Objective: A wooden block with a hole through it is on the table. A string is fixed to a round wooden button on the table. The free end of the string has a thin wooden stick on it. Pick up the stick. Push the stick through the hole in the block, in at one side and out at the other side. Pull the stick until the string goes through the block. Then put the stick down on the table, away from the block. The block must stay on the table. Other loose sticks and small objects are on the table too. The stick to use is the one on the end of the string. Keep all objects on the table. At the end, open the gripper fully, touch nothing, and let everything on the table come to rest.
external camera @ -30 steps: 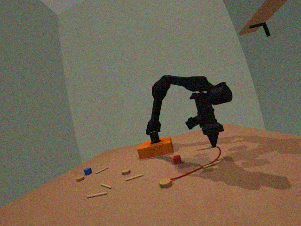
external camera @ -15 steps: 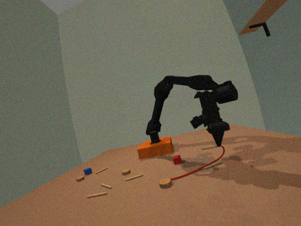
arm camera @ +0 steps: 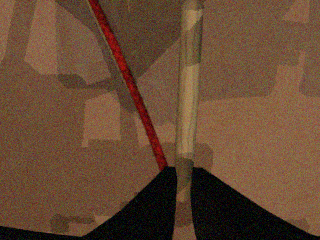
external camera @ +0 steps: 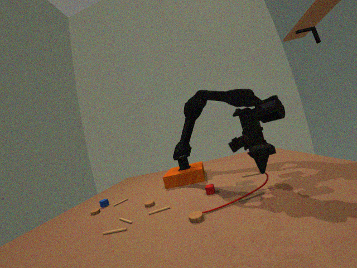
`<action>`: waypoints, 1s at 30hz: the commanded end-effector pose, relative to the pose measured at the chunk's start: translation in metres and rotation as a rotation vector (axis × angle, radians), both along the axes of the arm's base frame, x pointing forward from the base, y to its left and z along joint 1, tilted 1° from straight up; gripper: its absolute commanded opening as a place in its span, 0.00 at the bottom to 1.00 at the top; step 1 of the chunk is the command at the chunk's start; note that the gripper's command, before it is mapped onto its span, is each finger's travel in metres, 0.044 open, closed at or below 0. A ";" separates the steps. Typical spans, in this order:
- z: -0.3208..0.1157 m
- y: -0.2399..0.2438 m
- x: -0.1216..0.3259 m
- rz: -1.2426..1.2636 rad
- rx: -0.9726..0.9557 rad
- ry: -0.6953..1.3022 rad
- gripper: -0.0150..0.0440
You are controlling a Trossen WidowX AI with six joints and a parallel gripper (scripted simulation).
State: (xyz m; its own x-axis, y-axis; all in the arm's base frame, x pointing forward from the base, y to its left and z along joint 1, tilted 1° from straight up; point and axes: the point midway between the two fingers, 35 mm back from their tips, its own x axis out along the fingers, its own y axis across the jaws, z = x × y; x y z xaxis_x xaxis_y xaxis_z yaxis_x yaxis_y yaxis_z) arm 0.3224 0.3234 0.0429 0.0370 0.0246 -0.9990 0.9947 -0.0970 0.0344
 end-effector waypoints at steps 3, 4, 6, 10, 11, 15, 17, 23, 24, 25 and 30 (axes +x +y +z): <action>-0.005 -0.001 -0.004 -0.004 0.001 0.000 0.25; -0.006 -0.001 -0.005 -0.004 0.001 0.000 0.25; -0.007 -0.002 -0.007 -0.004 0.001 0.000 0.25; -0.011 -0.003 -0.010 -0.004 0.000 0.000 0.25; -0.012 -0.003 -0.010 -0.004 0.000 0.000 0.25; -0.015 -0.004 -0.013 -0.004 0.000 0.001 0.25; -0.017 -0.005 -0.015 -0.004 0.000 0.001 0.25; -0.022 -0.007 -0.020 -0.004 -0.001 0.001 0.25; -0.023 -0.007 -0.021 -0.004 -0.001 0.001 0.25; -0.024 -0.007 -0.022 -0.004 -0.001 0.001 0.25; -0.028 -0.009 -0.026 -0.004 -0.001 0.002 0.25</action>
State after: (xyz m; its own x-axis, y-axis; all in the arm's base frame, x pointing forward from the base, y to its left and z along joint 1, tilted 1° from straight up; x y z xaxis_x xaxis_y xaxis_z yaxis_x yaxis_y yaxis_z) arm 0.2991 0.3152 0.0162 0.0322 0.0211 -0.9993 0.9949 -0.0968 0.0300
